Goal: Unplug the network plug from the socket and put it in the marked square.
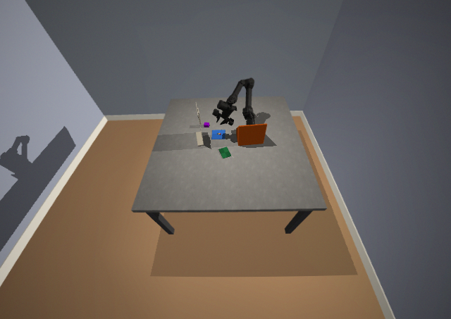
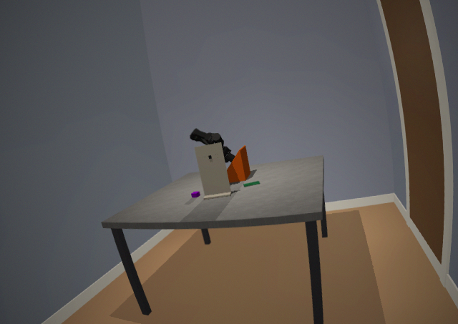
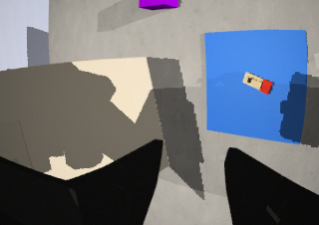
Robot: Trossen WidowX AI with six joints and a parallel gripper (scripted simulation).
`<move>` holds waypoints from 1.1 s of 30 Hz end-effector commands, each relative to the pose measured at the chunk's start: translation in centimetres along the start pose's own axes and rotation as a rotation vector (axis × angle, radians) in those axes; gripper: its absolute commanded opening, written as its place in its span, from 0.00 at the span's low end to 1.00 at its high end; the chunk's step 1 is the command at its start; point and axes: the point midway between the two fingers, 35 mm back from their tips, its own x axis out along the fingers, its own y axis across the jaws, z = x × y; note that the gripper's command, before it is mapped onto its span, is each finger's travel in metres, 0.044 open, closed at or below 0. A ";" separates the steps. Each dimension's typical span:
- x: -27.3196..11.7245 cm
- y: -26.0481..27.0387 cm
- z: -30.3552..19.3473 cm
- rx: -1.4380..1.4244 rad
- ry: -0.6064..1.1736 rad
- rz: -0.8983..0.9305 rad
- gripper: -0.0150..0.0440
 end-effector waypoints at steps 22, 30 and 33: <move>-6.0 3.6 0.7 0.000 -0.025 0.016 0.52; -6.9 4.1 1.0 0.000 -0.032 0.024 0.61; -6.9 4.1 1.0 0.000 -0.032 0.024 0.74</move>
